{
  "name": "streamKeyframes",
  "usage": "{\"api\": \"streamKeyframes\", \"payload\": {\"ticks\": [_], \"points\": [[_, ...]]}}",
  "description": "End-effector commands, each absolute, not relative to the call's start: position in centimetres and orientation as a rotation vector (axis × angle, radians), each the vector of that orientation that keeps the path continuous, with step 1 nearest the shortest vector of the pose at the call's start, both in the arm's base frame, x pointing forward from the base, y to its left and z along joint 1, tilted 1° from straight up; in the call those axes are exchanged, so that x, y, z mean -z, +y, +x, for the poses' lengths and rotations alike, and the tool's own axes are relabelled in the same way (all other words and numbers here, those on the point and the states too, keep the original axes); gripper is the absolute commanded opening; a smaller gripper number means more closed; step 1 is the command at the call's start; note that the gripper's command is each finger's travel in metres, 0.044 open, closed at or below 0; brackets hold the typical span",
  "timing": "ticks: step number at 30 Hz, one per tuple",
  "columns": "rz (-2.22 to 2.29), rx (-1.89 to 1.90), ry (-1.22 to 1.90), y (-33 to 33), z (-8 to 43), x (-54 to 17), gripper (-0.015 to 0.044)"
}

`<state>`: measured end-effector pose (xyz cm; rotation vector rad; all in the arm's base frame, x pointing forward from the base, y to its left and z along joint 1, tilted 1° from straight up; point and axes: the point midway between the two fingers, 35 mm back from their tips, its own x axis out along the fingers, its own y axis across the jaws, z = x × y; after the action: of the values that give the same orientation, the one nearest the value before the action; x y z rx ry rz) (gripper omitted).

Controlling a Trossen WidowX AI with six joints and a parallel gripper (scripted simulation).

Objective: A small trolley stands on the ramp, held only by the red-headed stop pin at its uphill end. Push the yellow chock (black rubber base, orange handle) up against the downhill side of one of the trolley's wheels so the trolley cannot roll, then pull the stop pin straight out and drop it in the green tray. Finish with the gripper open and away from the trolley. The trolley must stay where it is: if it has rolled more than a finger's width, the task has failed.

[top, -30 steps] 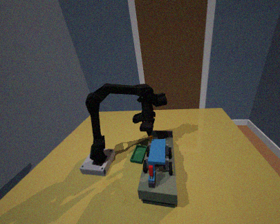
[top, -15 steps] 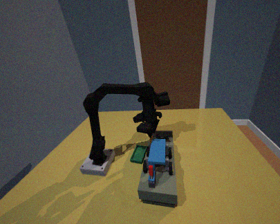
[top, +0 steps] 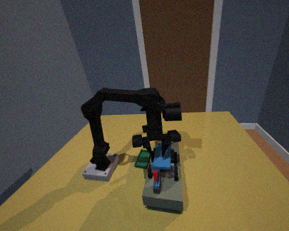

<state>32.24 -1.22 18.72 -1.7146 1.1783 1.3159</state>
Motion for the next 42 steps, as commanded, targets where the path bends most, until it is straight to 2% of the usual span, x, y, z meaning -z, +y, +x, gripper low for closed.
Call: {"api": "streamKeyframes", "payload": {"ticks": [1, 42], "points": [[-1.577, -1.118, 1.311, -4.4, 32.2, -19.6, 0.019], [-1.529, -1.053, 1.354, -6.5, 32.4, -16.7, 0.019]]}}
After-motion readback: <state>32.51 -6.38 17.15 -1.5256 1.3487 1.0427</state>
